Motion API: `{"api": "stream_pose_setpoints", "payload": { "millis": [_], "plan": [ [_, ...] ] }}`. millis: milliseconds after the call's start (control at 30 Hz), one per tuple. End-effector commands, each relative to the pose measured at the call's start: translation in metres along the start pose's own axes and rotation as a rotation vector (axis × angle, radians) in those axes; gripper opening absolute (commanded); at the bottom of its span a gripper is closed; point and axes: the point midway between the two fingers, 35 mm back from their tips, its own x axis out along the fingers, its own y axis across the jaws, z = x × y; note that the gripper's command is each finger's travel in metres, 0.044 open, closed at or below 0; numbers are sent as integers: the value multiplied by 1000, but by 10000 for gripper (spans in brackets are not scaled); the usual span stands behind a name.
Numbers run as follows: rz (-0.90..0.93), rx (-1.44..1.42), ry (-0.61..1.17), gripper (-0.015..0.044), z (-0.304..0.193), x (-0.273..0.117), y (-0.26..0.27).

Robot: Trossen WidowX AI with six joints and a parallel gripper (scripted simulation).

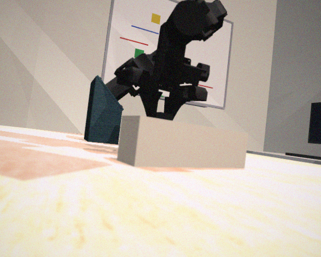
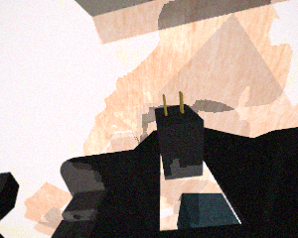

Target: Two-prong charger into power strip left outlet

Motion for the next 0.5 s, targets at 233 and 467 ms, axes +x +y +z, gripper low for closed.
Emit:
{"api": "stream_pose_setpoints", "payload": {
  "millis": [233, 467],
  "plan": [
    [1, -24, -5, 0, 17, 22, -6],
    [1, -26, -6, 0, 22, 22, -6]
  ]
}}
